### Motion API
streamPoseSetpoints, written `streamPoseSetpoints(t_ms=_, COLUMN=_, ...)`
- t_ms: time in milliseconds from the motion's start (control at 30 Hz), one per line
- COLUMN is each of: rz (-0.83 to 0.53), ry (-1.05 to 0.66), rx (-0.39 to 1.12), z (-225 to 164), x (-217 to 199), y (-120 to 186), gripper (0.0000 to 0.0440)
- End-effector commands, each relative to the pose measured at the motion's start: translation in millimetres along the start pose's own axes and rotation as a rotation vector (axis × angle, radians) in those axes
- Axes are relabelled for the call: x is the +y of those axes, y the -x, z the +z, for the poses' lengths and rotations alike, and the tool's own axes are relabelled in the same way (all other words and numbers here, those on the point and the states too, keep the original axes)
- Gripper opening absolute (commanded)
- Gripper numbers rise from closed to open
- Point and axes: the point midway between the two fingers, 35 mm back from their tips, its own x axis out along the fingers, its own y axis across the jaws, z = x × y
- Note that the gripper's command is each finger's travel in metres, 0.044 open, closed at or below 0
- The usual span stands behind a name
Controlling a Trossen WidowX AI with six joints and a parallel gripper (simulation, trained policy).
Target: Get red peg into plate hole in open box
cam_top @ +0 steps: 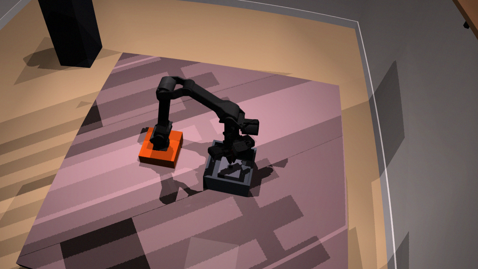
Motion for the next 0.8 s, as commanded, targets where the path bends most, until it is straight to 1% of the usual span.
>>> streamPoseSetpoints(t_ms=0, rz=0.015, ry=0.034, rx=0.022, z=0, x=2, y=-10, gripper=0.0)
streamPoseSetpoints(t_ms=67, rz=0.02, ry=0.055, rx=0.037, z=-1, x=2, y=-16, gripper=0.0014)
streamPoseSetpoints(t_ms=100, rz=0.022, ry=0.065, rx=0.045, z=-1, x=3, y=-20, gripper=0.0032)
streamPoseSetpoints(t_ms=233, rz=0.029, ry=0.086, rx=0.073, z=-1, x=4, y=-30, gripper=0.0128)
streamPoseSetpoints(t_ms=267, rz=0.031, ry=0.085, rx=0.08, z=0, x=4, y=-32, gripper=0.0145)
streamPoseSetpoints(t_ms=333, rz=0.04, ry=0.106, rx=0.08, z=5, x=6, y=-33, gripper=0.0151)
streamPoseSetpoints(t_ms=367, rz=0.046, ry=0.112, rx=0.08, z=7, x=7, y=-33, gripper=0.0161)
streamPoseSetpoints(t_ms=700, rz=0.112, ry=0.115, rx=0.124, z=32, x=34, y=-21, gripper=0.0423)
streamPoseSetpoints(t_ms=733, rz=0.122, ry=0.116, rx=0.128, z=34, x=37, y=-20, gripper=0.044)
streamPoseSetpoints(t_ms=767, rz=0.136, ry=0.114, rx=0.133, z=37, x=42, y=-17, gripper=0.044)
